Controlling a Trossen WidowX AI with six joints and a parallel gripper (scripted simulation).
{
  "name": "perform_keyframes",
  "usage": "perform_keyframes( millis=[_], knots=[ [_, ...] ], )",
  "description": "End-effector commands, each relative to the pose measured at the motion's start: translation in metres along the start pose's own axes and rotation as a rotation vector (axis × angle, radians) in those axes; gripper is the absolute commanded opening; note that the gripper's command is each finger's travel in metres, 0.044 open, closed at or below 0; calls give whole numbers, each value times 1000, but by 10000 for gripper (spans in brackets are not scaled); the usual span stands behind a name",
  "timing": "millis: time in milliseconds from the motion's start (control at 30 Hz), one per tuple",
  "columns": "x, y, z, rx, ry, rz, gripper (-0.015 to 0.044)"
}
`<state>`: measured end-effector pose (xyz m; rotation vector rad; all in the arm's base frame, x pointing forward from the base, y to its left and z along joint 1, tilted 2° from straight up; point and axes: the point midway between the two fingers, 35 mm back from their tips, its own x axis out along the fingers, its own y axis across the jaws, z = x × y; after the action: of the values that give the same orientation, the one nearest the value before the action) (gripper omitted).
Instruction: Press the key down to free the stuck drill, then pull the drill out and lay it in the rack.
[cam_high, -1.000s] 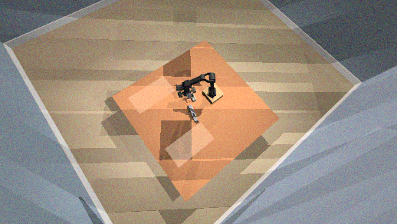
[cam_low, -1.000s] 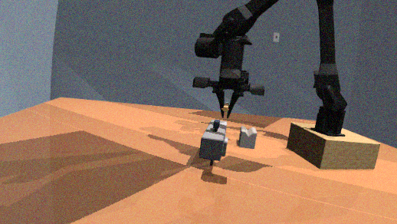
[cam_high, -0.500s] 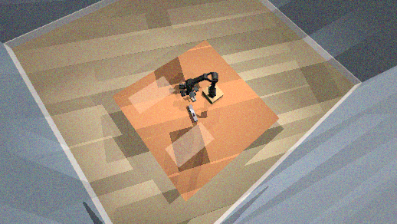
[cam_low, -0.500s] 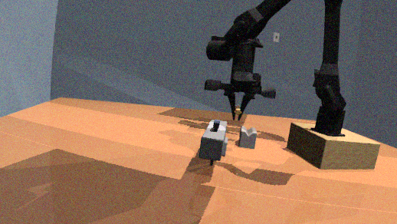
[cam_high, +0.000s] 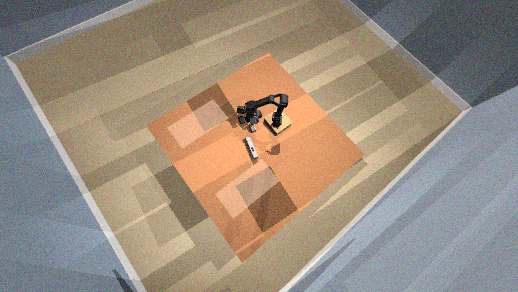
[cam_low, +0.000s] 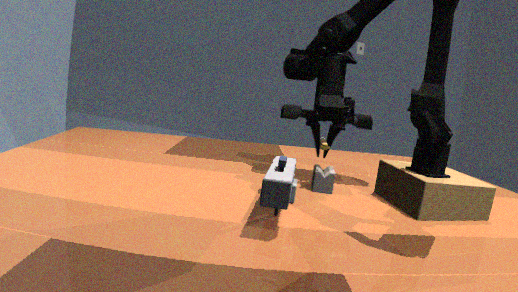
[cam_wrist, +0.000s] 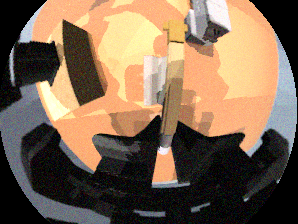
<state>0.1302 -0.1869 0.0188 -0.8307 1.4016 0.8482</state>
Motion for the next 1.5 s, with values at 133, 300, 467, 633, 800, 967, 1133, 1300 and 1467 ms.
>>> perform_keyframes(
  millis=[133,300,467,633,800,967,1133,1300,1467],
  knots=[
    [1,7,-3,-4,5,0,0],
    [12,7,-3,-4,5,0,0],
    [20,8,-3,-4,5,0,0],
    [23,8,-3,-4,5,0,0],
    [28,7,-3,-4,5,0,0],
    [34,6,-3,-4,5,0,0],
    [39,6,-3,-4,4,0,0],
    [44,6,-3,-4,4,0,0],
    [49,7,-3,-4,4,0,0]
  ],
)
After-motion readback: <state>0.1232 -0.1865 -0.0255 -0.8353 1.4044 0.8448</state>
